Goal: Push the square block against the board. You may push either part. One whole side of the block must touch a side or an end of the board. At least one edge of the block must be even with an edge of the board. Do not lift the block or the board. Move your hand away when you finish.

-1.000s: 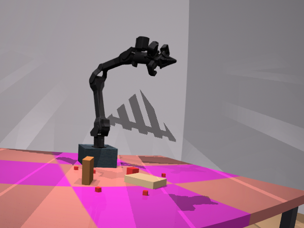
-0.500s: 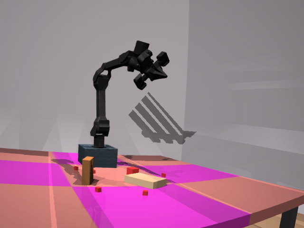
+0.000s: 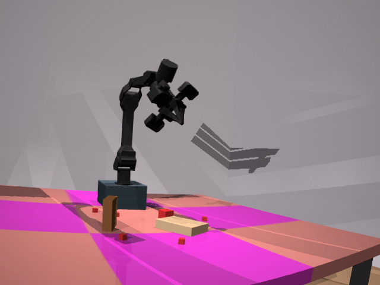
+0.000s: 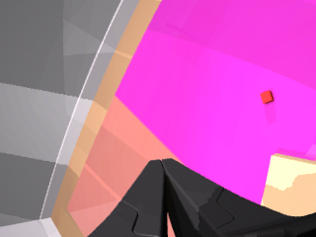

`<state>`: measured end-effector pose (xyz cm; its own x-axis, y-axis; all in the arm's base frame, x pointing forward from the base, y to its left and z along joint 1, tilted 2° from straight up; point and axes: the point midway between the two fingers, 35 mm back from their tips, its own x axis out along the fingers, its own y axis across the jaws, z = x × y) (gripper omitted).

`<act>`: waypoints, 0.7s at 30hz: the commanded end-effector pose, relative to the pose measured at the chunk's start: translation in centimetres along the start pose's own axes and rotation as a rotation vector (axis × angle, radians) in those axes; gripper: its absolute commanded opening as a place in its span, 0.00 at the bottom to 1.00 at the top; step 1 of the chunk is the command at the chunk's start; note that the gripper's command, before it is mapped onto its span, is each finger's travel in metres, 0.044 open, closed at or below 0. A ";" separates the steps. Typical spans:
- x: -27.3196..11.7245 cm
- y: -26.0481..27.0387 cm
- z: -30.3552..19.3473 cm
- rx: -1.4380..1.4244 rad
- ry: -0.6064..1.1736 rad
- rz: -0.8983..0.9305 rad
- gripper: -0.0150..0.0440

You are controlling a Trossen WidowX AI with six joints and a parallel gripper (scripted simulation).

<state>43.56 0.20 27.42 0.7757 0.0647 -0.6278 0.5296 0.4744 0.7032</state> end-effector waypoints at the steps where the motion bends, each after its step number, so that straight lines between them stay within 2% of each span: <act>1: 1.5 -3.1 1.5 0.093 -0.008 -0.104 0.25; 21: 3.7 -18.4 6.6 0.562 -0.066 -0.561 0.25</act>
<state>40.01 -12.45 16.10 0.4217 -0.1071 -0.9004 0.9052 -0.0081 0.4250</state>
